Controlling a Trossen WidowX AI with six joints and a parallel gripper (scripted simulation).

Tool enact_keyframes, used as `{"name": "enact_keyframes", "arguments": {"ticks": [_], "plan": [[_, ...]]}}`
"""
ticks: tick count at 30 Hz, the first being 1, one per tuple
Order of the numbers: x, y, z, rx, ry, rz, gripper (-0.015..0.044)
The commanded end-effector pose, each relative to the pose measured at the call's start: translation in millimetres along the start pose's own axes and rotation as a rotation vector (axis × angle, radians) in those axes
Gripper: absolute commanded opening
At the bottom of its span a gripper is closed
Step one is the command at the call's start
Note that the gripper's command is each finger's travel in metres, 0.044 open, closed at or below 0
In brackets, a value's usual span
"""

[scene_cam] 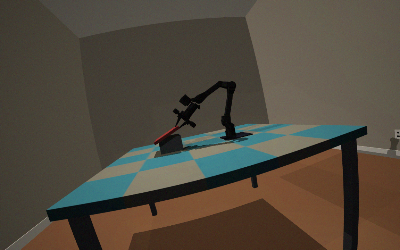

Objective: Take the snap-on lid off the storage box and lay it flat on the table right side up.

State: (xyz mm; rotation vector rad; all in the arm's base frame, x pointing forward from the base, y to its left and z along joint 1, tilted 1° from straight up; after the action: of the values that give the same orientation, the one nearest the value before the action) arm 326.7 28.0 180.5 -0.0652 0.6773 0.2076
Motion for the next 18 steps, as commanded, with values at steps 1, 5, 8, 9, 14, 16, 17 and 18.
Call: {"name": "enact_keyframes", "arguments": {"ticks": [1,5,8,9,14,16,17,18], "plan": [[-2.3,-0.9,9.1,0.002,-0.008,-0.006,0.0],[-3.6,-0.9,14.9,0.002,-0.008,-0.006,0.0],[-4.3,-0.9,19.5,0.002,-0.008,-0.006,0.0],[-4.5,-0.9,21.1,0.002,-0.008,-0.006,0.0],[-5.5,-0.9,28.9,0.002,-0.009,-0.006,0.0],[-5.8,-0.9,32.1,0.002,-0.009,-0.006,0.0],[-5.9,-0.9,33.7,0.002,-0.009,-0.006,0.0],[-6.0,-0.9,35.3,0.002,-0.009,-0.006,0.0]]}}
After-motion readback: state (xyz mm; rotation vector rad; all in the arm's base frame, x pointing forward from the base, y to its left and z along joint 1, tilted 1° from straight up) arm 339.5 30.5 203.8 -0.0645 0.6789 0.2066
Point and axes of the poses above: the point midway between the two fingers, 35 mm back from their tips, its own x axis out along the fingers, its own z axis across the jaws, y = z × x, the point moved 2 cm from there along -x, back along the fingers
